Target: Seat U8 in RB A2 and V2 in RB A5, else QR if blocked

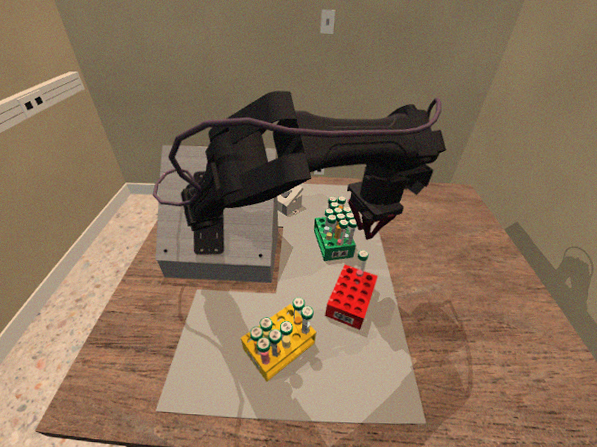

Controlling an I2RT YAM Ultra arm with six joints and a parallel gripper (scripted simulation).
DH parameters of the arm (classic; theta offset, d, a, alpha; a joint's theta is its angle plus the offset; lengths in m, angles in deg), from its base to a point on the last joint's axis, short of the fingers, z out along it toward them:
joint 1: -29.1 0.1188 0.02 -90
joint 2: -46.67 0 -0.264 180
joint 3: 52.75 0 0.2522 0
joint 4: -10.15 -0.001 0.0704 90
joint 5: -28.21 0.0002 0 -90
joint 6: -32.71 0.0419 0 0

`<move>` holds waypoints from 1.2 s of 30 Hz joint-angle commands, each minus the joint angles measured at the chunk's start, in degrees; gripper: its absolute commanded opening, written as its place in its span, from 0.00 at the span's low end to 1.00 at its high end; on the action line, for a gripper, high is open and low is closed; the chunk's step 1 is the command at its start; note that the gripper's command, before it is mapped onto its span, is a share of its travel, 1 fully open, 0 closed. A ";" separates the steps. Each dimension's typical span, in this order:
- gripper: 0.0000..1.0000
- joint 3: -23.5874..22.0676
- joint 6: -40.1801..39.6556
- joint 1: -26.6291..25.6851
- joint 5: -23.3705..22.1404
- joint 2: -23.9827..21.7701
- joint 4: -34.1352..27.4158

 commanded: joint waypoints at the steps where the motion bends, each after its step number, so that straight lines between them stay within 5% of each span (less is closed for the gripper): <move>1: 0.30 2.48 0.80 1.15 -0.61 1.03 -1.16; 8: 0.30 3.49 0.60 0.71 -0.43 0.46 -1.46; 11: 0.30 -2.38 4.80 1.08 -0.83 -2.69 0.51; 13: 0.30 -2.38 4.80 1.08 -0.83 -2.69 0.51; 25: 0.30 -22.94 28.65 2.26 -1.53 -18.52 3.96; 36: 0.30 -22.81 45.86 2.77 -0.61 -17.63 3.50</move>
